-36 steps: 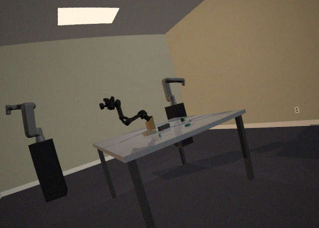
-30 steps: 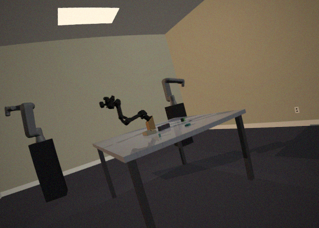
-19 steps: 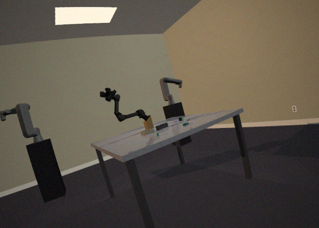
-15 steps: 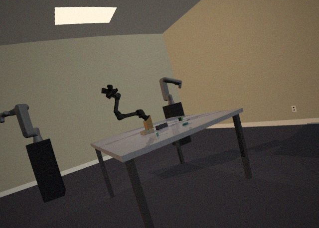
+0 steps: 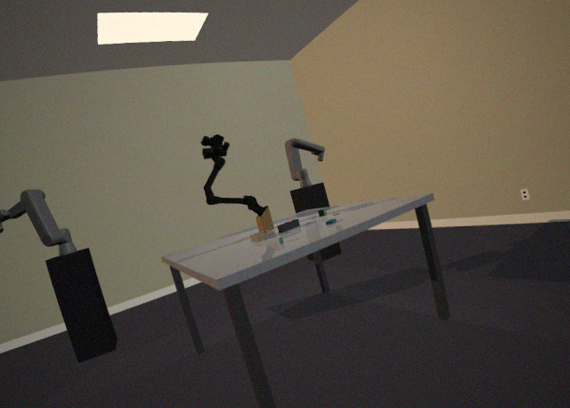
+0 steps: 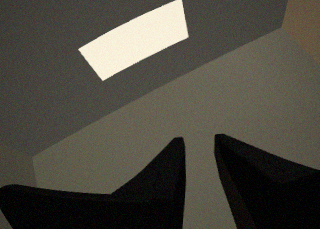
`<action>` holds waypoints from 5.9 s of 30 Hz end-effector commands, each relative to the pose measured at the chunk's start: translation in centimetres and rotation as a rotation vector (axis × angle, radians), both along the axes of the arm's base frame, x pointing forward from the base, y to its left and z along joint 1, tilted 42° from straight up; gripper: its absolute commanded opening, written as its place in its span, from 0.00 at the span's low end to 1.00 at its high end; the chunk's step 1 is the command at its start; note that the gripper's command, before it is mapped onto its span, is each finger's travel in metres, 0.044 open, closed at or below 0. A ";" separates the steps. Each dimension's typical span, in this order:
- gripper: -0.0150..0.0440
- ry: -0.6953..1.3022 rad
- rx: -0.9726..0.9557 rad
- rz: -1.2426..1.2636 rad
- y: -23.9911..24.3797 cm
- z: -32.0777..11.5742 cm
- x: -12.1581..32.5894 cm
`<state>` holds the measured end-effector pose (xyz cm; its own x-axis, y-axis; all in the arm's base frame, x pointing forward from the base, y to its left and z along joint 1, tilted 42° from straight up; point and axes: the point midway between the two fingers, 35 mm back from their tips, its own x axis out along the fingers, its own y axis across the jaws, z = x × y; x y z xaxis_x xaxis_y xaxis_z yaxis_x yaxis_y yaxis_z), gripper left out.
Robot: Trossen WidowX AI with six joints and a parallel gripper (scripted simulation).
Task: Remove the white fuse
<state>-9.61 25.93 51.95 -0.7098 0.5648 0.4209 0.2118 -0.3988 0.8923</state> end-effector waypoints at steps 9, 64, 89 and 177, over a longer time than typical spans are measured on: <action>0.38 -0.064 -0.320 -0.585 12.7 -10.9 12.9; 0.38 -1.287 -2.408 -0.106 -23.0 -56.7 39.0; 0.38 -1.287 -2.408 -0.106 -24.0 -57.8 38.4; 0.25 -1.283 -2.410 -0.115 -25.4 -59.4 38.5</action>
